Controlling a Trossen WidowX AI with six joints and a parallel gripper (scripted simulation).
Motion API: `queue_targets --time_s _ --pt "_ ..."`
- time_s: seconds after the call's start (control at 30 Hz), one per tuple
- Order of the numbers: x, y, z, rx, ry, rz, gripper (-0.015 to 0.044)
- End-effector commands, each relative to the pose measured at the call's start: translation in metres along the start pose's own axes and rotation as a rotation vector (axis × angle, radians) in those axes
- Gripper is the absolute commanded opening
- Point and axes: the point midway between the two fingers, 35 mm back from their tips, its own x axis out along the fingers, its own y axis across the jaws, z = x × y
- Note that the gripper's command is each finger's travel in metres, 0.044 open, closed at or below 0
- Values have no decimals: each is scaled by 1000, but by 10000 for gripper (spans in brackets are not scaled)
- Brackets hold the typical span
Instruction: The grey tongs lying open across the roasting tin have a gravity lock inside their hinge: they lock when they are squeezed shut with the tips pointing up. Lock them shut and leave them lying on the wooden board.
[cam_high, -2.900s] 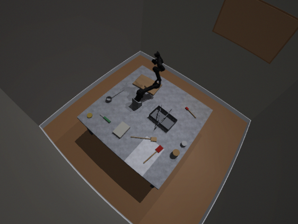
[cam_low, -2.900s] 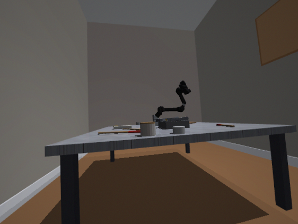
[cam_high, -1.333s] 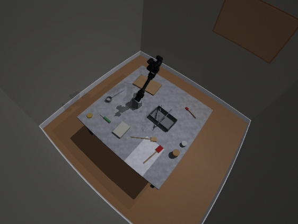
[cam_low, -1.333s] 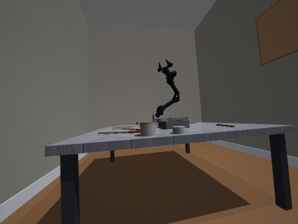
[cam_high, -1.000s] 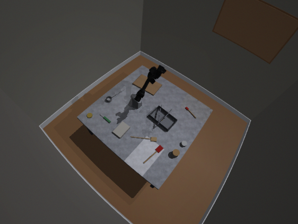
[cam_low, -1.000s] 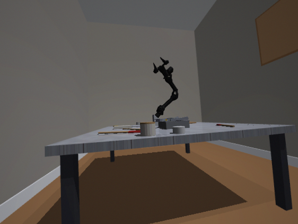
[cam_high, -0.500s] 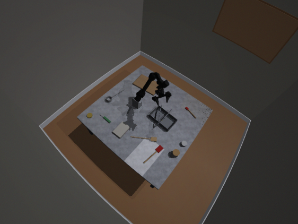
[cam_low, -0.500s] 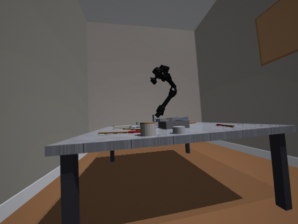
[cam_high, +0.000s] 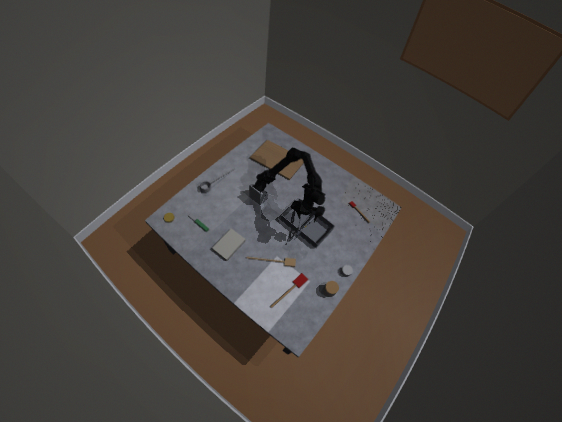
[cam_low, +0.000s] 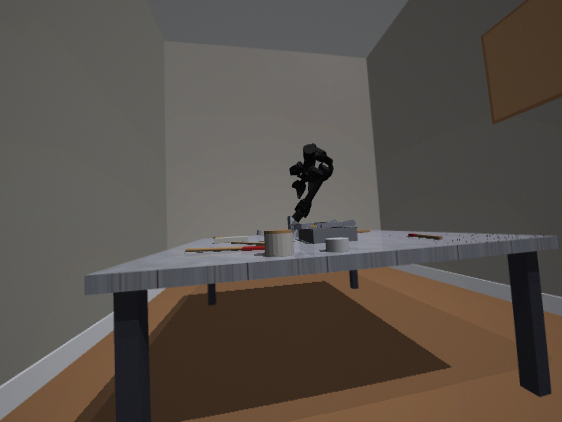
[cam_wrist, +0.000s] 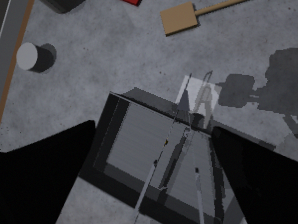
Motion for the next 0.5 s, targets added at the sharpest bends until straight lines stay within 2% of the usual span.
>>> queue_targets --time_s 0.0,0.13,0.47 --pt "29 -10 -37 -1 185 -108 440" --pt "52 -22 -77 26 370 -221 440" --pt "52 -29 -77 24 379 -231 440"
